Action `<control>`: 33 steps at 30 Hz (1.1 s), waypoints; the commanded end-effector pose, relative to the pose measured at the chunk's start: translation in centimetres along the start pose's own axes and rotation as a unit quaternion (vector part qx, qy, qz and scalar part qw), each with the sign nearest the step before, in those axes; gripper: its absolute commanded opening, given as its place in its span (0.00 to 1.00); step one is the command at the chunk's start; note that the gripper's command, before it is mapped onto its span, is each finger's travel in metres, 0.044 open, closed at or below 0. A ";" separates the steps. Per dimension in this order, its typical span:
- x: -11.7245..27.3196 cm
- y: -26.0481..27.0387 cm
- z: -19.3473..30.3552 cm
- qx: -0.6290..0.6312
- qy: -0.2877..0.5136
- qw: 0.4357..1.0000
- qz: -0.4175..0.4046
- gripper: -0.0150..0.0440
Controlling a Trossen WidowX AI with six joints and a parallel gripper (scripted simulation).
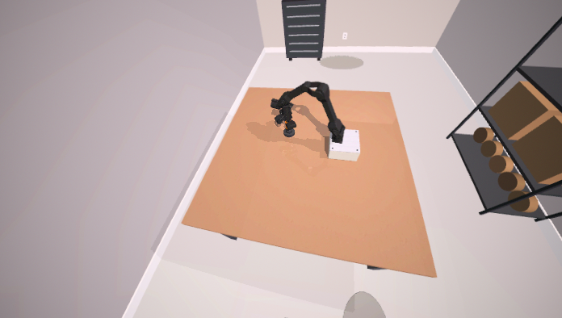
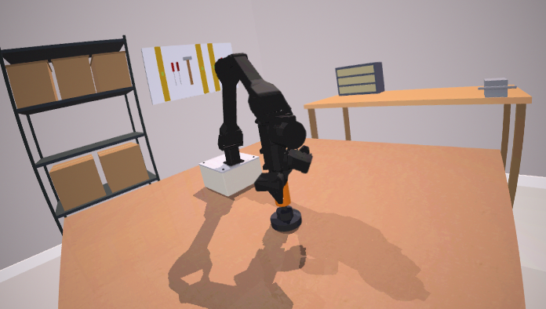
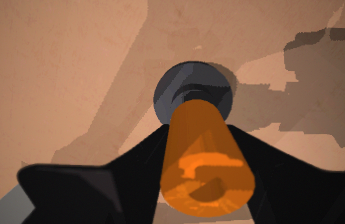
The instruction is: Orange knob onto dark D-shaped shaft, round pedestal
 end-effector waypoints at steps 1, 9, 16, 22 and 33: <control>-0.1 0.0 -0.1 0.002 -0.002 1.000 0.000 0.25; -0.3 0.1 0.1 0.002 -0.002 1.000 0.000 0.25; -0.2 0.2 0.2 0.002 -0.002 1.000 0.000 0.25; 0.1 0.2 0.2 0.006 -0.002 1.000 0.000 0.25; 0.3 0.1 0.1 0.107 -0.002 0.994 0.000 0.25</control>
Point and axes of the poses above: the point midway between the two fingers, 35 mm back from their tips, its own x axis back along the fingers, its own y axis across the jaws, z = x × y, the point moved 2 cm from there along x, back along the fingers, and after that the axes turned 15 degrees about -x, right-handed, at the moved point
